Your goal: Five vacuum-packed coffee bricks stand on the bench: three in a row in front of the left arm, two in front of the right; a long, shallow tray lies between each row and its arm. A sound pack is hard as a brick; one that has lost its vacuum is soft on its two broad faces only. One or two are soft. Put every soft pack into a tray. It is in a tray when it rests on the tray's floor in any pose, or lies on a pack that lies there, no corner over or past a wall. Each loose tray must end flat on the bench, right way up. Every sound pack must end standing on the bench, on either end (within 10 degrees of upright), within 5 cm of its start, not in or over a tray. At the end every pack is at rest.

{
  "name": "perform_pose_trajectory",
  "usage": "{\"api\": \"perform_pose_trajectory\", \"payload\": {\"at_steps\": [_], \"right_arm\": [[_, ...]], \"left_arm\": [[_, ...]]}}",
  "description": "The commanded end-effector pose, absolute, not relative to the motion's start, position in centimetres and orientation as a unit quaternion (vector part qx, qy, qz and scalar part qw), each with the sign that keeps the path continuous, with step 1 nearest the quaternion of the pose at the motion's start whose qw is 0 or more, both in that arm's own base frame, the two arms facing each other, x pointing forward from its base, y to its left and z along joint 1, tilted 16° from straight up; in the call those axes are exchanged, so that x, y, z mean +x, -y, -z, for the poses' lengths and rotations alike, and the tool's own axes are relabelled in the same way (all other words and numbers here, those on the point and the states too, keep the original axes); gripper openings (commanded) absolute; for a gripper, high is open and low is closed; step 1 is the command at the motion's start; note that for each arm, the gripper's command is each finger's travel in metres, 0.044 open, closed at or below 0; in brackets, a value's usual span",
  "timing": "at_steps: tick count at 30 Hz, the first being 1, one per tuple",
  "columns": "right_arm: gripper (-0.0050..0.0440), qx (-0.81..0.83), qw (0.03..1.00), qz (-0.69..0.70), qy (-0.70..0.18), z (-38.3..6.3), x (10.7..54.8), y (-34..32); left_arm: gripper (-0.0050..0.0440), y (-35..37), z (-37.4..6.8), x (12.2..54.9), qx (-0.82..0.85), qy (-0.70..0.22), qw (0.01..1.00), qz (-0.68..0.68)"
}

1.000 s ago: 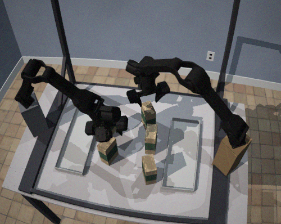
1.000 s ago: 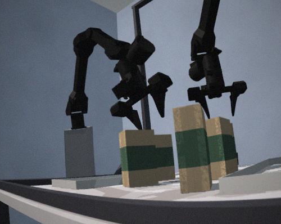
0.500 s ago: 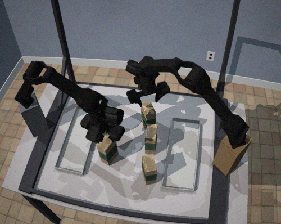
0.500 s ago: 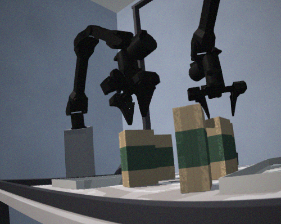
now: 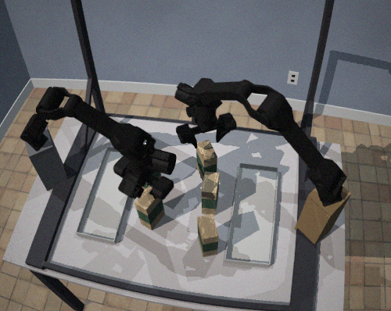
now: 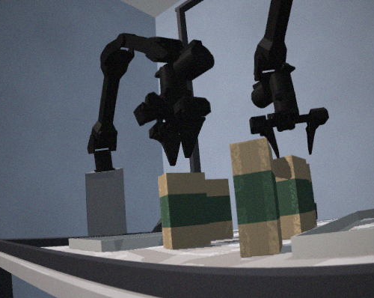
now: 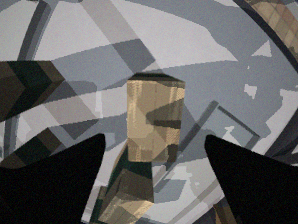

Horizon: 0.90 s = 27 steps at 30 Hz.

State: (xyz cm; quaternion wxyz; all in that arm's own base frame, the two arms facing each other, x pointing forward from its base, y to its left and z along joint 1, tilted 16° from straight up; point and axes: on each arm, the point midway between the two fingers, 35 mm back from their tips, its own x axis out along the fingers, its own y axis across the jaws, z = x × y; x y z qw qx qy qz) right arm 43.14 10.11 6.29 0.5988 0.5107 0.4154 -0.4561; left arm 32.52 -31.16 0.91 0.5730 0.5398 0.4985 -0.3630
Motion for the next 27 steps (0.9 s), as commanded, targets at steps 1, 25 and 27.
{"api": "perform_pose_trajectory", "payload": {"at_steps": [1,25,27], "right_arm": [[0.0353,0.520,0.602,0.449,-0.406,-7.5,43.6,-10.2],[0.0353,0.520,0.602,0.449,-0.406,-6.5,44.0,-10.1],[0.0353,0.520,0.602,0.449,-0.406,-6.3,44.1,-10.0]], "left_arm": [[0.0358,31.4,-1.9,32.8,0.539,-0.490,0.581,0.363],[0.0358,31.3,-0.9,33.0,0.539,-0.490,0.581,0.363],[0.0358,31.3,-0.9,33.0,0.539,-0.490,0.581,0.363]]}}
